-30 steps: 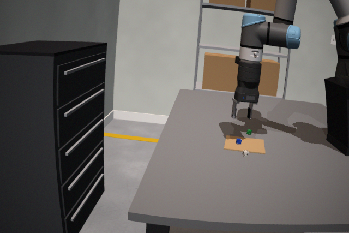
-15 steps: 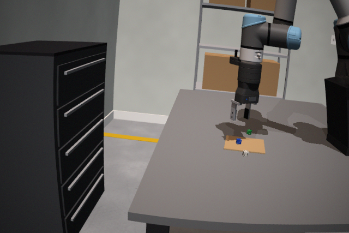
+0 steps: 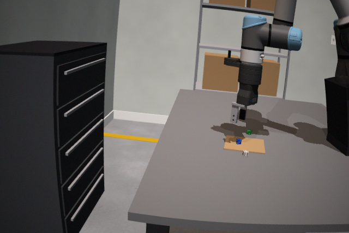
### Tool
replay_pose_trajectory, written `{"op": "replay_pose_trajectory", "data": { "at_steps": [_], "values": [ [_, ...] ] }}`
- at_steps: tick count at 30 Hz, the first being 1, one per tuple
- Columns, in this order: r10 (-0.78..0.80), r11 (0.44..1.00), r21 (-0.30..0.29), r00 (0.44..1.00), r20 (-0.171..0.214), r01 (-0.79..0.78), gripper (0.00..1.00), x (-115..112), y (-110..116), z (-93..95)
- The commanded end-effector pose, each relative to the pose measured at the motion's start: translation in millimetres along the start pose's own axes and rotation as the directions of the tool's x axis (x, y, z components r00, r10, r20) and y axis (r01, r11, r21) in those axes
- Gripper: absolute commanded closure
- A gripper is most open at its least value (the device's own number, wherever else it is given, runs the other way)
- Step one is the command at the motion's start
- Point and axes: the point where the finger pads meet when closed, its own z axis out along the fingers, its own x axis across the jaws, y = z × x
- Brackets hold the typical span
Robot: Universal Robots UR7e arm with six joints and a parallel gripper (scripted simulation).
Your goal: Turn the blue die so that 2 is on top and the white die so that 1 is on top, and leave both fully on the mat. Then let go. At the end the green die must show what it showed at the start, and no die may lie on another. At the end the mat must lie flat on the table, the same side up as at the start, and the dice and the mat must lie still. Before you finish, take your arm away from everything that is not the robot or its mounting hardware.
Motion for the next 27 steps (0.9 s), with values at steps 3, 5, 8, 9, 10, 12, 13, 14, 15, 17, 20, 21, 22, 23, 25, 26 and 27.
{"op": "replay_pose_trajectory", "data": {
  "at_steps": [3,5,8,9,10,12,13,14,15,17,20,21,22,23,25,26,27],
  "values": [
    [-0.213,0.977,0.001,0.977,0.0,0.213,0.0,-8,3,1.1],
    [-0.288,0.958,0.001,0.958,0.0,0.288,0.0,-11,4,1.6],
    [-0.373,0.928,0.001,0.928,0.0,0.373,0.0,-14,6,2.2],
    [-0.384,0.923,0.001,0.923,0.0,0.384,0.0,-14,6,2.3],
    [-0.426,0.905,0.001,0.905,0.0,0.426,0.0,-16,7,2.6],
    [-0.467,0.884,0.001,0.884,0.0,0.467,0.0,-17,8,2.9],
    [-0.508,0.862,0.001,0.862,0.0,0.508,0.0,-19,9,3.2],
    [-0.508,0.862,0.001,0.862,0.0,0.508,0.0,-19,9,3.2],
    [-0.508,0.862,0.001,0.862,0.0,0.508,0.0,-19,9,3.2],
    [-0.585,0.811,0.001,0.811,0.0,0.585,0.0,-22,12,3.8],
    [-0.658,0.753,0.001,0.753,0.0,0.658,0.0,-25,14,4.4],
    [-0.684,0.73,0.001,0.73,0.0,0.684,0.0,-26,15,4.6],
    [-0.693,0.721,0.001,0.721,0.0,0.693,0.0,-26,16,4.7],
    [-0.725,0.688,0.001,0.688,0.0,0.725,0.0,-27,17,5.0],
    [-0.756,0.654,0.001,0.654,0.0,0.756,0.0,-29,18,5.3],
    [-0.786,0.618,0.001,0.618,-0.001,0.786,0.0,-30,20,5.6],
    [-0.804,0.595,0.001,0.595,-0.001,0.804,0.0,-31,21,5.8]
  ]
}}
